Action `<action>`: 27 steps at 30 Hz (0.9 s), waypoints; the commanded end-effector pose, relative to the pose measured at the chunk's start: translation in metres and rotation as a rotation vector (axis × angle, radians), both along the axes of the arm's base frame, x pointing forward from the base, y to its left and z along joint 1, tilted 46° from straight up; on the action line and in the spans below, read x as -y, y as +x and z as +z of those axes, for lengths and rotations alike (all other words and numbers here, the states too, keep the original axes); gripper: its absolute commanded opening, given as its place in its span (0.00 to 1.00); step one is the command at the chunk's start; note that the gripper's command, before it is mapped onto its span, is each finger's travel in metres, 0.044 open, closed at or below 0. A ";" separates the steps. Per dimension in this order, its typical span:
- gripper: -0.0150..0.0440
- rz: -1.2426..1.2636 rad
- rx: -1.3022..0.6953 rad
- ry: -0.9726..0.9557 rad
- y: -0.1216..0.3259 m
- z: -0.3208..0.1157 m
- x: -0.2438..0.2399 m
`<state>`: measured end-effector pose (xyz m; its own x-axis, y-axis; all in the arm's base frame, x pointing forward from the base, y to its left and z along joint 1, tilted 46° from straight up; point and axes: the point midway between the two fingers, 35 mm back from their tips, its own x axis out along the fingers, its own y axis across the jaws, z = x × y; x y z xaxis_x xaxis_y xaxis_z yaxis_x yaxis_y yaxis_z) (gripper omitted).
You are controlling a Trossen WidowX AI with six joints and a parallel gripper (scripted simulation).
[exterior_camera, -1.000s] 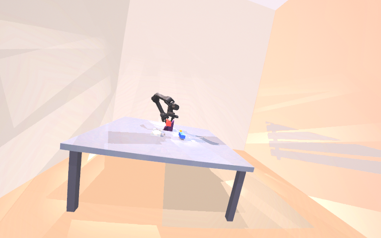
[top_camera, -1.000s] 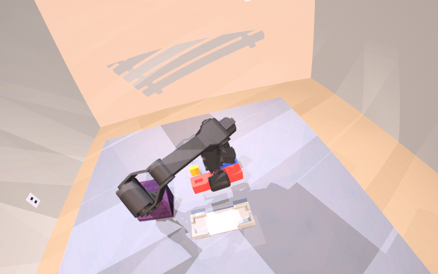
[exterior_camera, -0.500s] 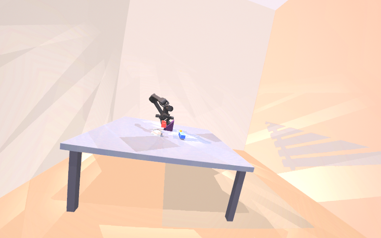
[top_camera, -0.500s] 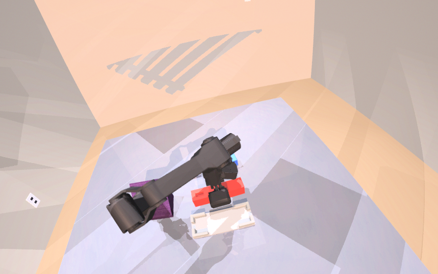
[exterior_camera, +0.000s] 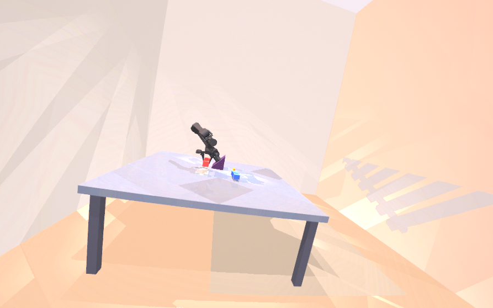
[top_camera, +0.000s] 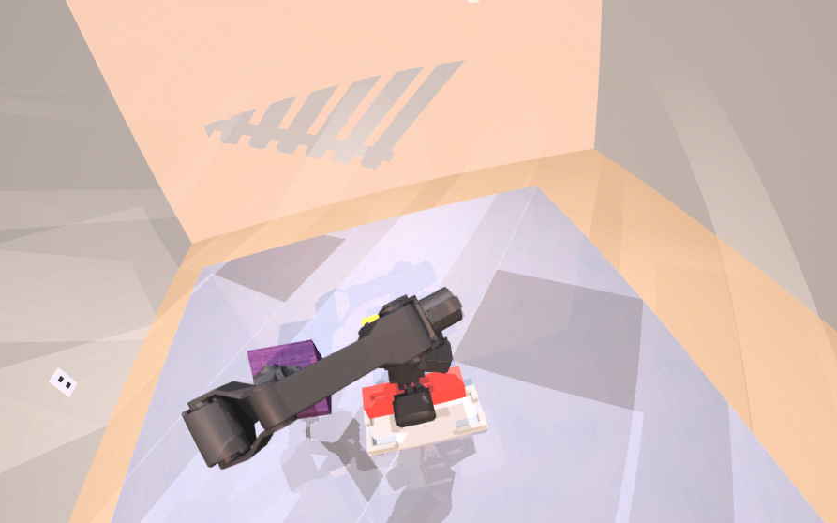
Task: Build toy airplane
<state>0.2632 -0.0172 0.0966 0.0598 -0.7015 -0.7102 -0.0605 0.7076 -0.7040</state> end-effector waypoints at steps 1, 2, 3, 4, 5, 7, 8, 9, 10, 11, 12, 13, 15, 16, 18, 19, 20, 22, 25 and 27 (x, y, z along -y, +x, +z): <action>0.25 -0.005 0.004 -0.011 -0.005 0.002 0.011; 0.25 -0.007 0.005 -0.012 -0.006 0.002 0.013; 0.25 -0.007 0.006 -0.012 -0.006 0.002 0.013; 0.30 -0.007 0.006 -0.012 -0.006 0.002 0.013; 0.34 -0.007 0.006 -0.012 -0.006 0.002 0.013; 0.43 -0.007 0.006 -0.012 -0.006 0.002 0.013; 0.48 -0.007 0.006 -0.012 -0.006 0.002 0.013; 0.52 -0.007 0.006 -0.012 -0.006 0.002 0.013; 0.57 -0.007 0.006 -0.012 -0.006 0.002 0.013; 0.59 -0.007 0.006 -0.012 -0.006 0.002 0.013; 0.59 -0.007 0.006 -0.012 -0.006 0.002 0.013; 0.59 -0.007 0.006 -0.012 -0.006 0.002 0.013; 0.59 -0.007 0.006 -0.012 -0.006 0.002 0.013; 0.59 -0.007 0.006 -0.012 -0.006 0.002 0.013; 0.59 -0.007 0.006 -0.012 -0.006 0.002 0.013; 0.59 -0.007 0.006 -0.012 -0.006 0.002 0.013; 0.59 -0.007 0.006 -0.012 -0.006 0.002 0.013; 0.59 -0.007 0.006 -0.012 -0.006 0.002 0.013; 0.59 -0.007 0.006 -0.012 -0.006 0.002 0.013; 0.59 -0.007 0.006 -0.012 -0.006 0.002 0.013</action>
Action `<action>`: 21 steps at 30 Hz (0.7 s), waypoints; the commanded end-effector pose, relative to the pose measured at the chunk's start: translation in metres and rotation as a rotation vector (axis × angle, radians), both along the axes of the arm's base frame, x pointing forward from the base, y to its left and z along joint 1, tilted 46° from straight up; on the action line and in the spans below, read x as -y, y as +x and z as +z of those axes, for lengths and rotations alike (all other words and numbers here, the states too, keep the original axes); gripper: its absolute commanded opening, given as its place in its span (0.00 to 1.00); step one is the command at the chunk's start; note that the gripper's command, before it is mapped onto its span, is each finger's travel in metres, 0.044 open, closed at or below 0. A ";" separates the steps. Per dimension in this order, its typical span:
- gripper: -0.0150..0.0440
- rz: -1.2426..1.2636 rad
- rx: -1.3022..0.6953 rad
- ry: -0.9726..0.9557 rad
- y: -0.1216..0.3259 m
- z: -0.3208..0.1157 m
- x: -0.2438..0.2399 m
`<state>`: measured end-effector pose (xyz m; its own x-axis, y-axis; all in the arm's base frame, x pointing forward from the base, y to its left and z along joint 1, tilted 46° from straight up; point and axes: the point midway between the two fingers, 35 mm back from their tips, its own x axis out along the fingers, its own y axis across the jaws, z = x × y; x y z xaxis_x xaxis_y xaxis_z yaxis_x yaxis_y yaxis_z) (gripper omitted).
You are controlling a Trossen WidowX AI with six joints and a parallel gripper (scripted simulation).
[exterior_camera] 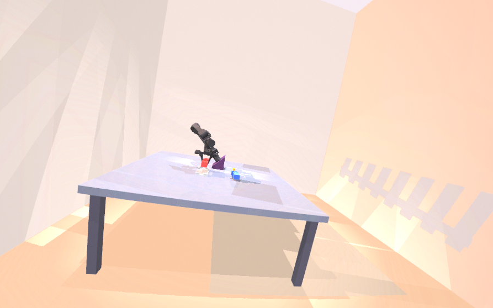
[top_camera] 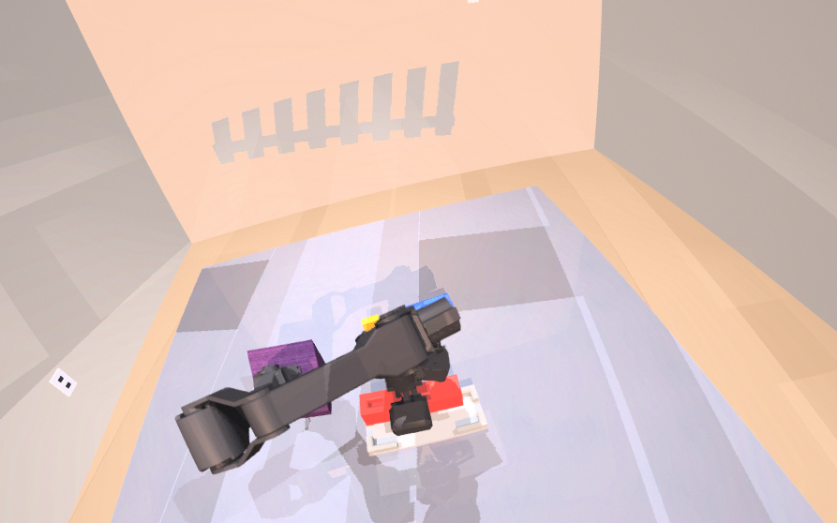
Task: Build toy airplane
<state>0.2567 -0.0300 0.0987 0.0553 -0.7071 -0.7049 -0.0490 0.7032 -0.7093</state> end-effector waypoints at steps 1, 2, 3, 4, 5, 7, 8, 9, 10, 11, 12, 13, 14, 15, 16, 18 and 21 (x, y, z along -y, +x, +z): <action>0.59 0.004 0.001 -0.005 0.001 0.000 0.001; 0.59 0.004 0.001 -0.005 0.001 0.000 0.001; 0.59 0.004 0.001 -0.005 0.001 -0.001 0.002; 0.59 0.004 0.001 -0.005 0.001 -0.003 0.003; 0.59 0.004 0.001 -0.005 0.001 -0.004 0.005; 0.59 0.004 0.001 -0.004 0.002 -0.006 0.007; 0.59 0.004 0.001 -0.004 0.002 -0.007 0.008; 0.59 0.004 0.001 -0.004 0.002 -0.008 0.009; 0.59 0.004 0.001 -0.004 0.002 -0.009 0.010; 0.59 0.004 0.001 -0.004 0.002 -0.010 0.012; 0.59 0.004 0.001 -0.004 0.002 -0.012 0.013; 0.59 0.004 0.001 -0.004 0.003 -0.013 0.014; 0.59 0.004 0.001 -0.004 0.003 -0.014 0.015; 0.59 0.004 0.001 -0.005 0.003 -0.015 0.016; 0.59 0.004 0.001 -0.005 0.003 -0.016 0.017; 0.59 0.004 0.001 -0.005 0.003 -0.018 0.020; 0.59 0.004 0.002 -0.005 0.003 -0.021 0.023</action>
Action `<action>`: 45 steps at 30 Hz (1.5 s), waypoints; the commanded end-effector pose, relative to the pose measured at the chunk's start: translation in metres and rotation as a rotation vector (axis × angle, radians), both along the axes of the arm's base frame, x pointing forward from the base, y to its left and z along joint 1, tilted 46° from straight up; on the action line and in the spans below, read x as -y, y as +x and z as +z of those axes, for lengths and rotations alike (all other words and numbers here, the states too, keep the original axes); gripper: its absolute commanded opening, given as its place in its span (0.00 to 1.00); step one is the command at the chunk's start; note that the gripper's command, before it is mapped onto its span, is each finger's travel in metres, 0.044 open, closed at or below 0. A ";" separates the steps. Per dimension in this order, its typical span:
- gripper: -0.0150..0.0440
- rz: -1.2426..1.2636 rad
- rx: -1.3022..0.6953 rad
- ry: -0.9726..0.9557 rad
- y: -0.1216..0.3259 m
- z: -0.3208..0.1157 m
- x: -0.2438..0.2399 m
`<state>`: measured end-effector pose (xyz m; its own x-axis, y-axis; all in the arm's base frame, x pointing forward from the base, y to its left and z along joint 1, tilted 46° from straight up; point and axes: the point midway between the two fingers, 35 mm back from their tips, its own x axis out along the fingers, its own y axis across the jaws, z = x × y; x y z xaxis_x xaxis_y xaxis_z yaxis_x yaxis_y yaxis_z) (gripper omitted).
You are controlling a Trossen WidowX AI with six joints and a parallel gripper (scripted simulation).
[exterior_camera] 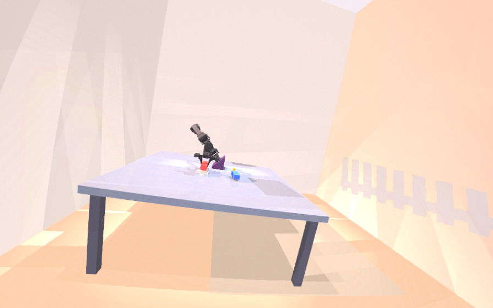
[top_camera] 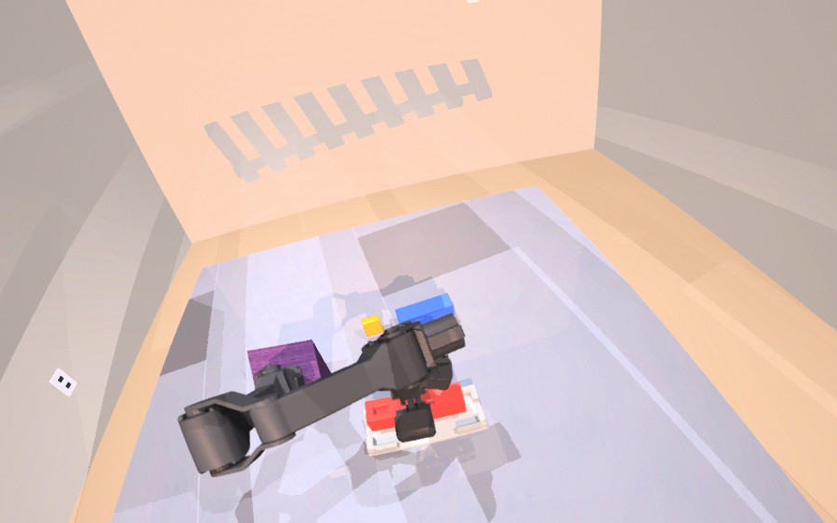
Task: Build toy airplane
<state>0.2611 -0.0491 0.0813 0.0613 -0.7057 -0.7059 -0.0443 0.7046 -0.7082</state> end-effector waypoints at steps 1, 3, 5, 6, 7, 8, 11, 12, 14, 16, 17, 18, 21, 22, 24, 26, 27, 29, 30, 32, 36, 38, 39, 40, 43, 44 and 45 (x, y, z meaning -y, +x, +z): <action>0.59 0.003 -0.006 -0.008 -0.001 -0.005 0.006; 0.59 0.003 -0.006 -0.008 -0.001 -0.007 0.008; 0.59 0.003 -0.006 -0.009 -0.001 -0.009 0.010; 0.59 0.003 -0.006 -0.009 -0.001 -0.009 0.011; 0.59 0.003 -0.006 -0.009 -0.001 -0.010 0.011; 0.59 0.003 -0.006 -0.009 -0.001 -0.010 0.011; 0.60 -0.001 -0.001 -0.002 0.000 -0.008 0.009; 0.59 -0.001 -0.001 -0.002 0.000 -0.008 0.009; 0.57 -0.001 -0.001 -0.002 0.000 -0.008 0.009; 0.48 -0.001 -0.001 -0.002 0.000 -0.008 0.009; 0.43 -0.001 -0.001 -0.002 0.000 -0.008 0.009; 0.39 -0.001 -0.001 -0.002 0.000 -0.008 0.009; 0.43 -0.001 -0.001 -0.002 0.000 -0.008 0.009; 0.48 -0.001 -0.001 -0.002 0.000 -0.008 0.009; 0.57 -0.001 -0.001 -0.002 0.000 -0.008 0.009; 0.65 -0.001 -0.001 -0.002 0.000 -0.008 0.009; 0.70 -0.001 -0.001 -0.002 0.000 -0.008 0.009; 0.79 -0.001 -0.001 -0.002 0.000 -0.008 0.009; 0.83 -0.001 -0.001 -0.002 0.000 -0.008 0.009; 0.92 -0.001 -0.001 -0.002 0.000 -0.008 0.009; 1.00 -0.001 -0.001 -0.002 0.000 -0.008 0.009; 1.00 -0.001 -0.001 -0.002 0.000 -0.008 0.009; 1.00 -0.001 -0.001 -0.002 0.000 -0.008 0.009; 1.00 -0.001 -0.001 -0.002 0.000 -0.008 0.009; 1.00 0.001 -0.003 0.004 0.002 0.006 -0.008; 1.00 0.002 -0.004 0.006 0.003 0.016 -0.019; 1.00 0.003 -0.005 0.007 0.002 0.026 -0.030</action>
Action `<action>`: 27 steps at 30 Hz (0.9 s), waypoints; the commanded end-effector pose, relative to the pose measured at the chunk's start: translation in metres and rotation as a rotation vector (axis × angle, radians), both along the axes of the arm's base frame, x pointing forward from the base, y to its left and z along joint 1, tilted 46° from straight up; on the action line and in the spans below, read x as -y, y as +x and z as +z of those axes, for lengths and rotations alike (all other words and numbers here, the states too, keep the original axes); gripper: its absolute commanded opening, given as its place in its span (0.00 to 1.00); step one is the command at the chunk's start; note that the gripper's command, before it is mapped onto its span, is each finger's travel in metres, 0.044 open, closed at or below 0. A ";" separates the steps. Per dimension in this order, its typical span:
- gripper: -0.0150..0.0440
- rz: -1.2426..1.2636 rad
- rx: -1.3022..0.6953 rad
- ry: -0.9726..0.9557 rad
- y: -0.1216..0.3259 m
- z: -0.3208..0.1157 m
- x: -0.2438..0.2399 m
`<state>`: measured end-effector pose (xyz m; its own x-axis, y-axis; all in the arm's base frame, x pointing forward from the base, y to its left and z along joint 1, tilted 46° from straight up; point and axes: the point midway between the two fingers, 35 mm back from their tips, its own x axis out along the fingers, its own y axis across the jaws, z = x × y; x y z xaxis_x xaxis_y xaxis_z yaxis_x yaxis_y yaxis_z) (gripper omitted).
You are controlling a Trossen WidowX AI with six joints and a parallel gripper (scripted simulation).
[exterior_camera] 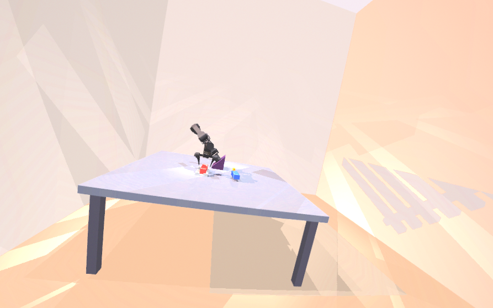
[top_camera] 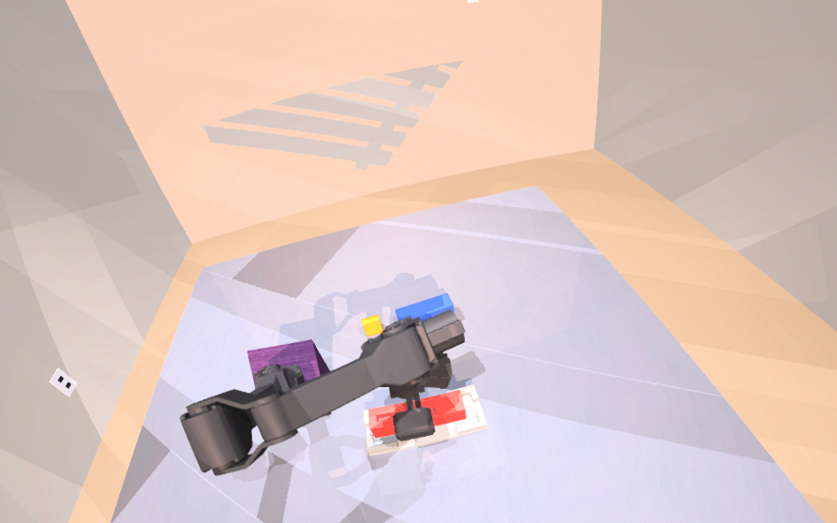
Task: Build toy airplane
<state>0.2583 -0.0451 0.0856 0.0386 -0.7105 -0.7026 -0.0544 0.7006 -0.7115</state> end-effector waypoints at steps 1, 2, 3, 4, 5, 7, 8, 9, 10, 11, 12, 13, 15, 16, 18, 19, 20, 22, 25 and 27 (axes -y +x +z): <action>1.00 0.012 0.016 0.012 0.003 0.033 -0.037; 1.00 0.012 0.015 0.009 0.001 0.044 -0.048; 1.00 0.012 0.015 0.005 -0.001 0.053 -0.056; 1.00 0.012 0.014 0.003 -0.003 0.059 -0.061; 1.00 0.012 0.014 0.002 -0.004 0.061 -0.063; 1.00 0.012 0.015 0.002 0.000 0.059 -0.064; 1.00 0.012 0.015 0.002 0.000 0.059 -0.064; 1.00 0.012 0.015 0.002 0.000 0.059 -0.064; 1.00 0.019 0.008 0.001 0.000 0.059 -0.064; 1.00 0.040 -0.013 0.000 0.001 0.058 -0.063; 1.00 0.071 -0.045 -0.002 0.002 0.058 -0.063; 1.00 0.092 -0.066 -0.004 0.002 0.057 -0.062; 1.00 0.099 -0.073 -0.004 0.002 0.057 -0.062; 1.00 0.099 -0.073 -0.004 0.002 0.057 -0.062; 1.00 0.099 -0.072 -0.004 0.003 0.056 -0.063; 1.00 0.098 -0.072 -0.002 0.005 0.054 -0.065; 1.00 0.098 -0.070 0.000 0.007 0.052 -0.069; 1.00 0.095 -0.067 0.007 0.016 0.042 -0.082; 1.00 0.088 -0.059 0.020 0.032 0.017 -0.113; 1.00 0.082 -0.055 0.028 0.040 -0.002 -0.134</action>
<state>0.2882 0.0605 0.1100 0.0629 -0.6953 -0.7160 -0.1537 0.7021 -0.6953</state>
